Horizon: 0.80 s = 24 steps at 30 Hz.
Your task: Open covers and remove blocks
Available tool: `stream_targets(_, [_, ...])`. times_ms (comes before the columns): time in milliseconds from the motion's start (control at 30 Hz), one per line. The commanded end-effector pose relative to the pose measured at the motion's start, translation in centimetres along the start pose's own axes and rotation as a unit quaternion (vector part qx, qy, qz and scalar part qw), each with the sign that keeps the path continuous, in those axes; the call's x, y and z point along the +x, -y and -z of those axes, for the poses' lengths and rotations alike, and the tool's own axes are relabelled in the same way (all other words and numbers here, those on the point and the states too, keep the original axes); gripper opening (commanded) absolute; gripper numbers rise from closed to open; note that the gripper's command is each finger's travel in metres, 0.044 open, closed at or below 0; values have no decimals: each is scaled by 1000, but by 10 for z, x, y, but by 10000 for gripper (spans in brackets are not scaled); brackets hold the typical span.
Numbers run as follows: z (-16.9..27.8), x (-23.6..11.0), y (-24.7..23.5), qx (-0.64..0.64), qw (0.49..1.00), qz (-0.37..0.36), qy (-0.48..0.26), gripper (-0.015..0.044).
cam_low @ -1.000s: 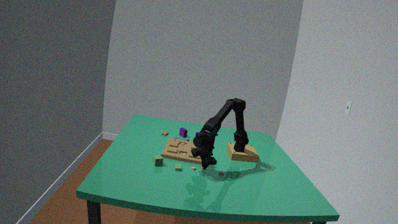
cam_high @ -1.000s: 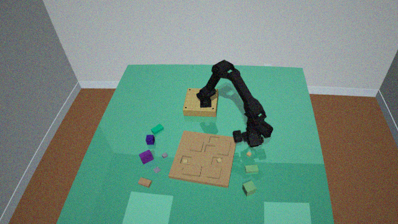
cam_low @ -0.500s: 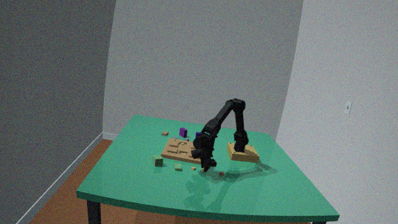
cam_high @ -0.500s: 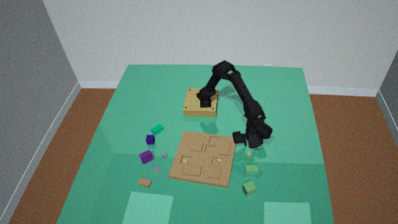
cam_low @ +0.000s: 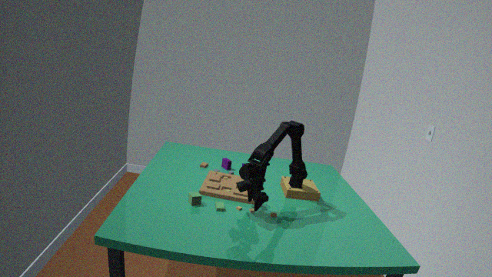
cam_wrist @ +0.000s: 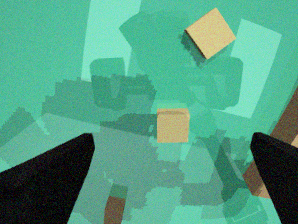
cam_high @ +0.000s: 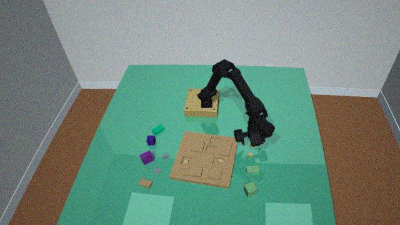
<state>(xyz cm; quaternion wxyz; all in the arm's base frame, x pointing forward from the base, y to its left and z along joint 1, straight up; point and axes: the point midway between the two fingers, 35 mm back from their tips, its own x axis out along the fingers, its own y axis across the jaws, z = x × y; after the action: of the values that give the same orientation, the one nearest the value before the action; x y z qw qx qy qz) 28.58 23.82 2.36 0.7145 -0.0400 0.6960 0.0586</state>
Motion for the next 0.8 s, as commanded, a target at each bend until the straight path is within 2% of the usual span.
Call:
stream_targets(0, [-1,-11,0,1,1000,-1,0,440])
stream_targets(500, [2,-55,1,2,1000,-1,0,440])
stream_targets(767, [-14,-54,26,7,1000,2,1,230])
